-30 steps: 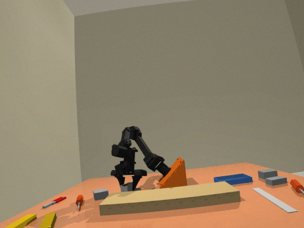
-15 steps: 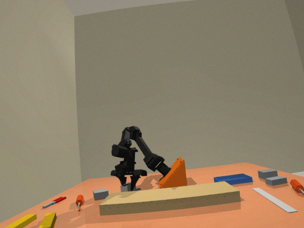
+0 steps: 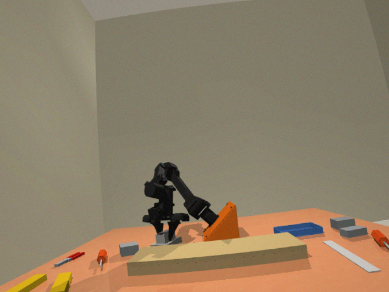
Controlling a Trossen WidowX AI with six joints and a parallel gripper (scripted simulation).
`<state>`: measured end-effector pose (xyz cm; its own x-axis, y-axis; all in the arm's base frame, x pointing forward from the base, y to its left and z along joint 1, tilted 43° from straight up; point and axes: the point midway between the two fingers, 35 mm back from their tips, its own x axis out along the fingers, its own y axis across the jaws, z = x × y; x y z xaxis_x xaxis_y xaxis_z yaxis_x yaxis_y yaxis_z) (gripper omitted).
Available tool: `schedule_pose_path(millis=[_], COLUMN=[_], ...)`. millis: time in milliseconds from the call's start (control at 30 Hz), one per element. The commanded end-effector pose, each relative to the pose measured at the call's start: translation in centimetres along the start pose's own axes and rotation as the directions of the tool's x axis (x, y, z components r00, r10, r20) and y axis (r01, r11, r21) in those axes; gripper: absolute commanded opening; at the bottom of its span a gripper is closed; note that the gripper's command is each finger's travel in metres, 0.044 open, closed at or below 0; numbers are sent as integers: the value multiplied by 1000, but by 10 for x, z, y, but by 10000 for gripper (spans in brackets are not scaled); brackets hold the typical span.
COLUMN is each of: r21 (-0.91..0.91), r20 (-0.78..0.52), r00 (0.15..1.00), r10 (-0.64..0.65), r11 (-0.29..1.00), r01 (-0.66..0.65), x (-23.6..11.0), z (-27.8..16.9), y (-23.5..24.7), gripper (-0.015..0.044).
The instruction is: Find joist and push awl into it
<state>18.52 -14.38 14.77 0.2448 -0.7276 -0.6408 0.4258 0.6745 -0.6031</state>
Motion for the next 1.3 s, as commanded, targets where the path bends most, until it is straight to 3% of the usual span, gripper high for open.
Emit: schedule_pose_path(millis=[0, 633, 1267], r21=[9, 0, -165], r20=[3, 17, 6], r00=[1000, 1000, 999], r10=[3, -13, 35], r11=[1000, 1000, 986], r01=[-3, 13, -34], x=[-14, -83, -84], z=[8, 23, 93], y=[0, -3, 17], gripper=[0, 0, 0])
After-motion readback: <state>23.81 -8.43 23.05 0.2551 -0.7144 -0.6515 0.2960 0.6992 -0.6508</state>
